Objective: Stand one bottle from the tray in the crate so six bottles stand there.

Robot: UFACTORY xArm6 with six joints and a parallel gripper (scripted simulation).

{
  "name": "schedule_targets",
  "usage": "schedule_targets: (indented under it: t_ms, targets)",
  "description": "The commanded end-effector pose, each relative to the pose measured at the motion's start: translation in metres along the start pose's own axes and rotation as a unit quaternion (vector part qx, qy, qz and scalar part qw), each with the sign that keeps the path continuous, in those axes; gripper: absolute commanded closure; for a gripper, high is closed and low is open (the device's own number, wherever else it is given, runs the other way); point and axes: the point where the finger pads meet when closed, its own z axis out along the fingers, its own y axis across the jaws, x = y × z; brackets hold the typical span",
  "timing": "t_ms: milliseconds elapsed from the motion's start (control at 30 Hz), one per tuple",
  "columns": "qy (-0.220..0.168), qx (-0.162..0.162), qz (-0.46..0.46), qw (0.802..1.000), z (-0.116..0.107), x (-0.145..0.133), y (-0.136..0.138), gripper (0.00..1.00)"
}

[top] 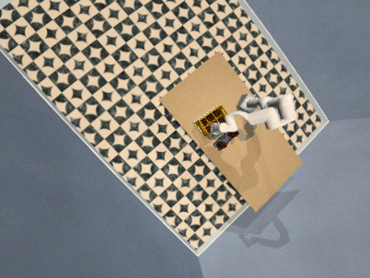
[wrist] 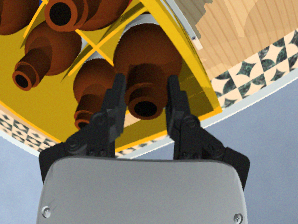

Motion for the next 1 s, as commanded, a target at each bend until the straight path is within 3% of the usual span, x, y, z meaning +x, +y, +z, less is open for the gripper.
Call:
schedule_targets:
  t_ms: [0, 967]
  targets:
    - [-0.002, -0.001, 0.000, 1.000, -0.0012, -0.0013, 0.0009, 1.00]
    - [-0.002, -0.001, 0.000, 1.000, 0.0085, -0.0014, 0.0009, 1.00]
